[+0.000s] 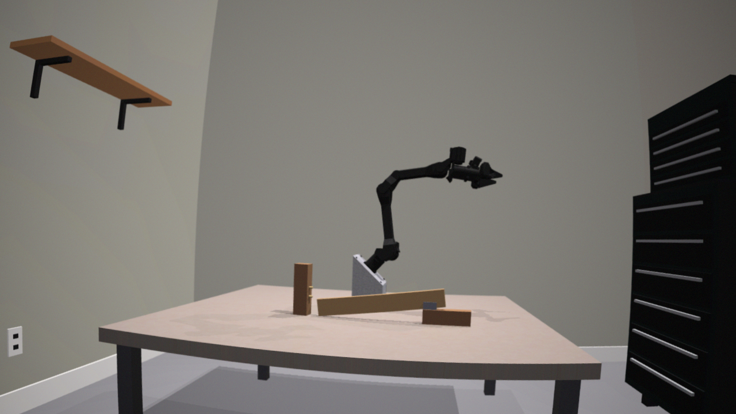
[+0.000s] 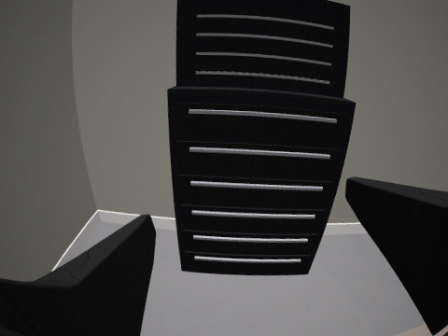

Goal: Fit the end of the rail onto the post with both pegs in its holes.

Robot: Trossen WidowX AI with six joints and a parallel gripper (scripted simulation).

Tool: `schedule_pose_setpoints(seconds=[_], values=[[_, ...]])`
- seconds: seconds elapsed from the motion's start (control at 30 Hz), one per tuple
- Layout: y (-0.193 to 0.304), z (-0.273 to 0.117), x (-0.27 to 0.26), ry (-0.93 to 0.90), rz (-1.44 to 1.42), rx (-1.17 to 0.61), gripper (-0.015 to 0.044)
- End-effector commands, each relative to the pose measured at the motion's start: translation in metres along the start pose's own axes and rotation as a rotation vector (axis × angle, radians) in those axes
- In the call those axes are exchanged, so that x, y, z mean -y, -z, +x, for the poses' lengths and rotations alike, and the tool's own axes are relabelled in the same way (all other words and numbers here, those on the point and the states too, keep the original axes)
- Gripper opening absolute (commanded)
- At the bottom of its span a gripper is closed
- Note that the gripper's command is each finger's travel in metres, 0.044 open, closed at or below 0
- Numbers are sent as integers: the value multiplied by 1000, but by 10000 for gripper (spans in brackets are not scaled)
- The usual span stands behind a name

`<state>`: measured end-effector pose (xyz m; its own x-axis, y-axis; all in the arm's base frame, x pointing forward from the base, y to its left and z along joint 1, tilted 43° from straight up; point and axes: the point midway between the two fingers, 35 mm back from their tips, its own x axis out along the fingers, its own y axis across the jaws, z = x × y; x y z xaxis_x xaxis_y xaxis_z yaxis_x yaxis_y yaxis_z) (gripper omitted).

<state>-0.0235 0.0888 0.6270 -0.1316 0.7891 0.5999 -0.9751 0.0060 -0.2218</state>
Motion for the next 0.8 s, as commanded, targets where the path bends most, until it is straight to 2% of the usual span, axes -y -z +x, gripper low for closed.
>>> schedule_pose_setpoints(seconds=[0.0,0.17,0.33,0.5,0.77], values=[[60,33,16,49,-135,-173,440],[136,57,52,96,-272,-394,440],[213,58,99,127,-363,-620,440],[275,37,150,155,-432,-822,440],[353,-22,221,155,-473,-1102,440]])
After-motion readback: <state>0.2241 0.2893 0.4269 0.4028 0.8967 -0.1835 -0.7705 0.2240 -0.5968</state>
